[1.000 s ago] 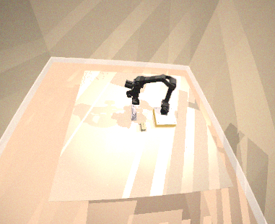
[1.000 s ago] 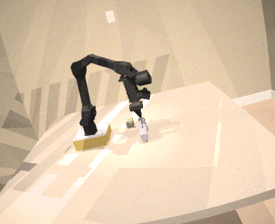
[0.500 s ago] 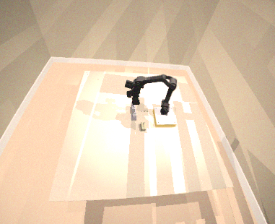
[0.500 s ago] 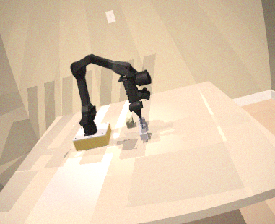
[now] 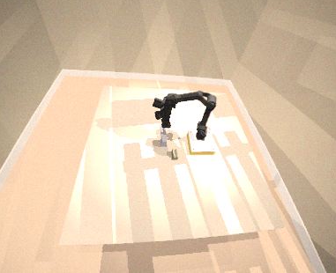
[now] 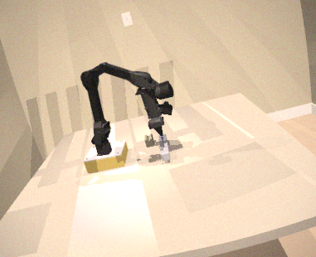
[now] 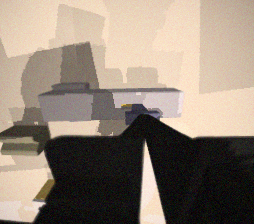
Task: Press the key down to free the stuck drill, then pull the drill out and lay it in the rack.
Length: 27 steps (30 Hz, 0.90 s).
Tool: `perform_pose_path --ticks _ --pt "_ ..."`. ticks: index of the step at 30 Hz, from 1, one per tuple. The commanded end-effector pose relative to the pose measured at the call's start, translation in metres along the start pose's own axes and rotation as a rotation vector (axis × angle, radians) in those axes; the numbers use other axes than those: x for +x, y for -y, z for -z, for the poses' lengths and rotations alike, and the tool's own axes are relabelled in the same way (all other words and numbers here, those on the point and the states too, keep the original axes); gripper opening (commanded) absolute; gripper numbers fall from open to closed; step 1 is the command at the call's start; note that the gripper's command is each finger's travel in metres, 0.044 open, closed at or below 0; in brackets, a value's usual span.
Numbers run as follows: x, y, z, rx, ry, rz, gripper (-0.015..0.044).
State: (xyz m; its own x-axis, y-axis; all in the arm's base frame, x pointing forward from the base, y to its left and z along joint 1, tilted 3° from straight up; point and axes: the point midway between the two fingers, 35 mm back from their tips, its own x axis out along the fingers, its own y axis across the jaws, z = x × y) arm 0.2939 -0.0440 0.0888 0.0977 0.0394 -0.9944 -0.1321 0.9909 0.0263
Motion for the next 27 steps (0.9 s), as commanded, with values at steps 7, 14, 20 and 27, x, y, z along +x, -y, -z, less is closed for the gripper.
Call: perform_pose_path --ticks 7,14,20,27 --pt "0.026 -0.001 0.006 -0.002 -0.048 -0.011 0.0000" --pt "-0.001 0.001 -0.001 -0.002 -0.047 -0.010 0.0131" --pt "-0.054 0.002 -0.006 -0.002 -0.047 -0.010 0.0289" --pt "-0.032 -0.024 -0.015 -0.249 -0.043 -0.011 0.0440"
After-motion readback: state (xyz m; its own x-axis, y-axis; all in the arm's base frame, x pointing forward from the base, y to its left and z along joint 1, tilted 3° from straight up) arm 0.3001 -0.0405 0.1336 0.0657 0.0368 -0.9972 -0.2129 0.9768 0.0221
